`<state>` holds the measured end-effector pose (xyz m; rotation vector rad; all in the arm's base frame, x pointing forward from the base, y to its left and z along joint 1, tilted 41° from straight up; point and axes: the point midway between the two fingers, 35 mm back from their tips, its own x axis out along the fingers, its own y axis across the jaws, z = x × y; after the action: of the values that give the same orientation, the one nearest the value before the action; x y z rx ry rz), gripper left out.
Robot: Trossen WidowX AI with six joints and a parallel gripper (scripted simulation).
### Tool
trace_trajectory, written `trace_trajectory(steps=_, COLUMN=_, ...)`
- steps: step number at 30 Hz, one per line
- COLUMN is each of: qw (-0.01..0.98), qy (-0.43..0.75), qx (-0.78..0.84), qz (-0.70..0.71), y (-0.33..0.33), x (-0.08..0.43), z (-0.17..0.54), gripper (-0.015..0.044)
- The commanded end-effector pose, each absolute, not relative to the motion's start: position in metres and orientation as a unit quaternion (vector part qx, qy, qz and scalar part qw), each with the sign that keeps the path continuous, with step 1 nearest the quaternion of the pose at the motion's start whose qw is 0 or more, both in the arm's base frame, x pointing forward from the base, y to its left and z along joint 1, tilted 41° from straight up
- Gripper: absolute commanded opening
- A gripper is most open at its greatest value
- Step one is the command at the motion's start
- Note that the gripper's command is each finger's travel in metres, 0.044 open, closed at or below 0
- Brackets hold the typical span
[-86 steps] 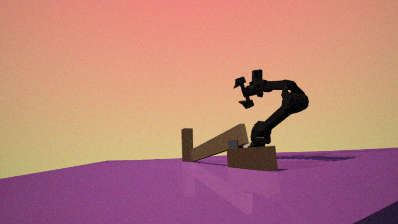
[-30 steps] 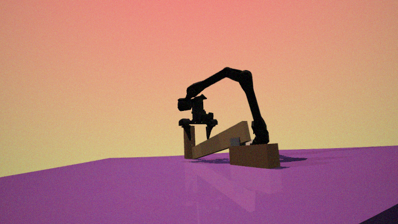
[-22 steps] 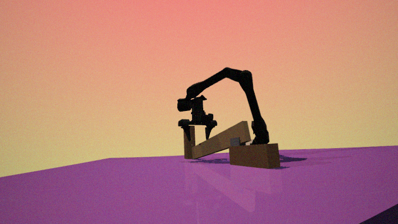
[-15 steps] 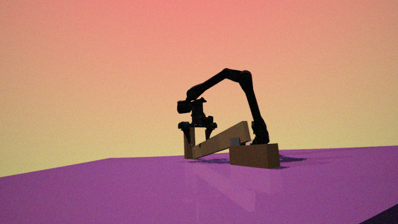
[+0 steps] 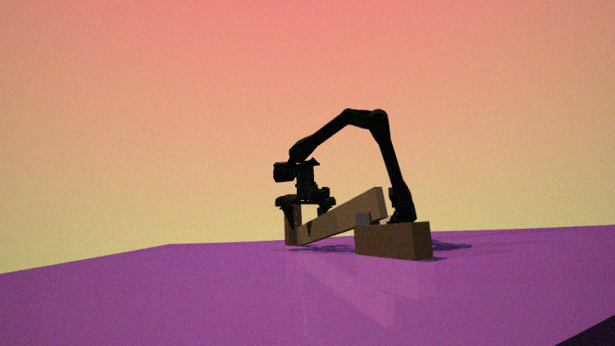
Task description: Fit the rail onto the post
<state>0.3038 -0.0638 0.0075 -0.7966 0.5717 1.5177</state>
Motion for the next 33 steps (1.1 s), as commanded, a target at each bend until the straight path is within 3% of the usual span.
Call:
trace_trajectory(steps=1, qw=0.620, qy=0.249, qx=-0.337, qz=0.663, y=-0.057, x=0.301, z=0.001, gripper=0.0440)
trace_trajectory(steps=15, qw=0.621, qy=0.249, qx=-0.337, qz=0.663, y=-0.043, x=0.299, z=-0.014, gripper=0.0440)
trace_trajectory(steps=29, qw=0.621, qy=0.249, qx=-0.337, qz=0.663, y=-0.043, x=0.299, z=-0.014, gripper=0.0072)
trace_trajectory(steps=33, qw=0.621, qy=0.249, qx=-0.337, qz=0.663, y=-0.043, x=0.299, z=-0.014, gripper=0.0046)
